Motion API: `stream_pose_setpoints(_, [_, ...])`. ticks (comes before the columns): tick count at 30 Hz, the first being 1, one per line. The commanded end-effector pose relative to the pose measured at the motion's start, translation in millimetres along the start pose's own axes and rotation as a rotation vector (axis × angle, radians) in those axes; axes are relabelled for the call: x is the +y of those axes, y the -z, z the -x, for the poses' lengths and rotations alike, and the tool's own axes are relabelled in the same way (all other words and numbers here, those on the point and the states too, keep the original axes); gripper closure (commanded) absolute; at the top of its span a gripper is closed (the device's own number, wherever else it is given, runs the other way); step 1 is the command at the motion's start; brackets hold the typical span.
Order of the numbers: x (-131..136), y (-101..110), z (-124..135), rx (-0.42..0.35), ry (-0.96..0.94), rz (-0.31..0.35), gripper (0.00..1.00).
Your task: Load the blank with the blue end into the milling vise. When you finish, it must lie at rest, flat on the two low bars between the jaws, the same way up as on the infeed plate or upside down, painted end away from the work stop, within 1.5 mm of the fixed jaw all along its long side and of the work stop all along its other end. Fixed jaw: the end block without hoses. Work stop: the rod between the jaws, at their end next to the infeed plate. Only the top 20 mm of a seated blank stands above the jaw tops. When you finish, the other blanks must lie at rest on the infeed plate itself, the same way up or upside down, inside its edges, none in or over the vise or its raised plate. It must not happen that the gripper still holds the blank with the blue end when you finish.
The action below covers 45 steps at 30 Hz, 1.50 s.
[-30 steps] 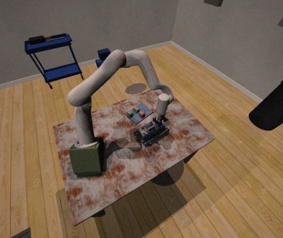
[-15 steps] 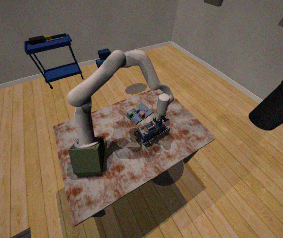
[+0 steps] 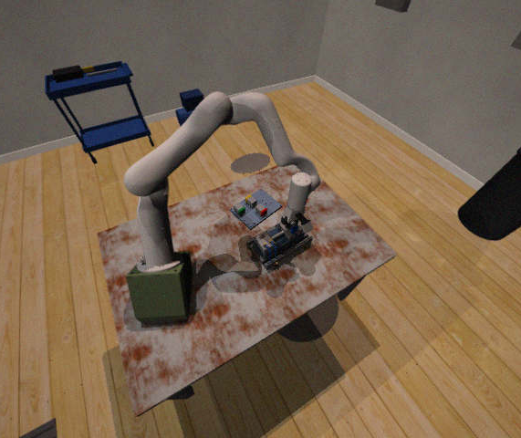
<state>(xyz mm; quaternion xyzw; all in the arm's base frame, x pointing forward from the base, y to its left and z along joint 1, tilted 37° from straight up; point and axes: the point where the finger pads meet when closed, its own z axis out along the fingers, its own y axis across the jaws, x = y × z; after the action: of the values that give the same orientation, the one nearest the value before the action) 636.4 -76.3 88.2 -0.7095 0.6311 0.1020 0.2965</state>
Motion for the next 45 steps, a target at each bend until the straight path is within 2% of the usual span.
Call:
stream_pose_setpoints(1, [-0.9,-0.2,-0.3,0.001,0.001,-0.002,1.00])
stream_pose_setpoints(45, [-4.3,-0.7,6.1,0.001,0.000,-0.002,1.00])
